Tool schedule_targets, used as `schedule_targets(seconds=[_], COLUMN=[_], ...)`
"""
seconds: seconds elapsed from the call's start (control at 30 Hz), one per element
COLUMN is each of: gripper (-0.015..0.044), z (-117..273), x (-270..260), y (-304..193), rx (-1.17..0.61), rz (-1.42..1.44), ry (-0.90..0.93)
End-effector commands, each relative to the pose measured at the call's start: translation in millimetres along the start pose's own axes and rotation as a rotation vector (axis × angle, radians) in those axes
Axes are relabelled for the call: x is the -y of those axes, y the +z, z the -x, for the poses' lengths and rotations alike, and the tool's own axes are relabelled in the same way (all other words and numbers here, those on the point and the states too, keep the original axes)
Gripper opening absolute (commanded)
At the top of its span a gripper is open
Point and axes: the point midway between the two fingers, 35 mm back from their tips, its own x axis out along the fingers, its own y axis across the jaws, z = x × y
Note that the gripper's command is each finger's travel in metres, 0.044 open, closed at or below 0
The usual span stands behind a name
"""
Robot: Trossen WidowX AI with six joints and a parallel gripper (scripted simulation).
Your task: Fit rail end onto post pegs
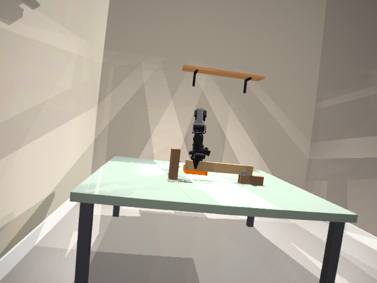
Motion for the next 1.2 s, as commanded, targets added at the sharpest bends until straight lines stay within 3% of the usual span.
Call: schedule_targets(seconds=[0.0, 1.17], gripper=[0.0, 0.0], z=[3, 2], x=[3, 4], y=[-2, -13], rx=[-0.002, -0.003], rz=[0.002, 0.002], ry=[-0.008, -0.008])
